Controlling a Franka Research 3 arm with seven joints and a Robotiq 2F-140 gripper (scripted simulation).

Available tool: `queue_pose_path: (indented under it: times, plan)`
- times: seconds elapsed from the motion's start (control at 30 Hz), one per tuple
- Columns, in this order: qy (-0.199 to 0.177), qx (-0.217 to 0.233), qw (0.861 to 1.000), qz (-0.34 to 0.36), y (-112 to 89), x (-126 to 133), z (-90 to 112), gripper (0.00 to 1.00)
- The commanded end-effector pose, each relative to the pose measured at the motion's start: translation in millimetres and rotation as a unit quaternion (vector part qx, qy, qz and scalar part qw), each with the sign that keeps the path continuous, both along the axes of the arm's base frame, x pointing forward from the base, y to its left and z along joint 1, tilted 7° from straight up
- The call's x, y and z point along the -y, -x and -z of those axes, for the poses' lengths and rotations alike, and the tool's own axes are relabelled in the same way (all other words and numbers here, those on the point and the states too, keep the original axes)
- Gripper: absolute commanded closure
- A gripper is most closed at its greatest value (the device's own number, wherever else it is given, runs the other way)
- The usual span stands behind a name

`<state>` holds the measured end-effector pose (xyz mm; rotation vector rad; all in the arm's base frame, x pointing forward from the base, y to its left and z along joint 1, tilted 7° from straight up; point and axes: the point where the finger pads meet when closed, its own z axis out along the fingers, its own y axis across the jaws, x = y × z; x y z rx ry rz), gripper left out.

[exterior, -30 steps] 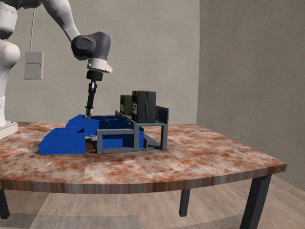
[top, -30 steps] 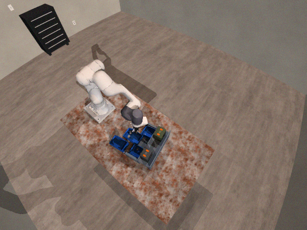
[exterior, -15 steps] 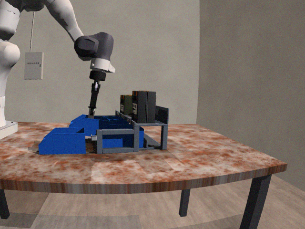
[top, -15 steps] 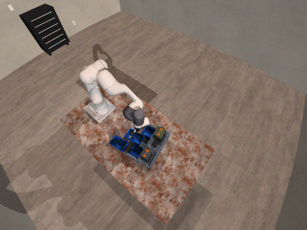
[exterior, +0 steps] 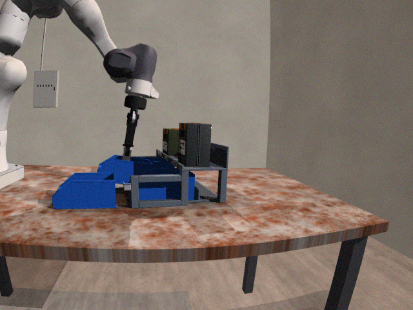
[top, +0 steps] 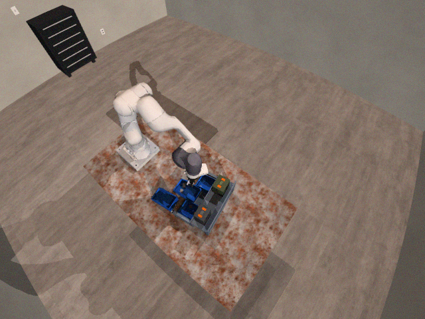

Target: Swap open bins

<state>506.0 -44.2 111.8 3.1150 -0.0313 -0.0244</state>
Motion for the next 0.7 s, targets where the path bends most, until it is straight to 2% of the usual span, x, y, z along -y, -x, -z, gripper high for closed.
queue_pose_path:
  times: [0.0,0.67]
  plan:
    - [-0.003,-0.001,1.0,-0.008,-2.2,-0.8,-1.1,1.0]
    - [-0.003,-0.001,1.0,-0.008,-8.3,-0.8,-1.8,1.0]
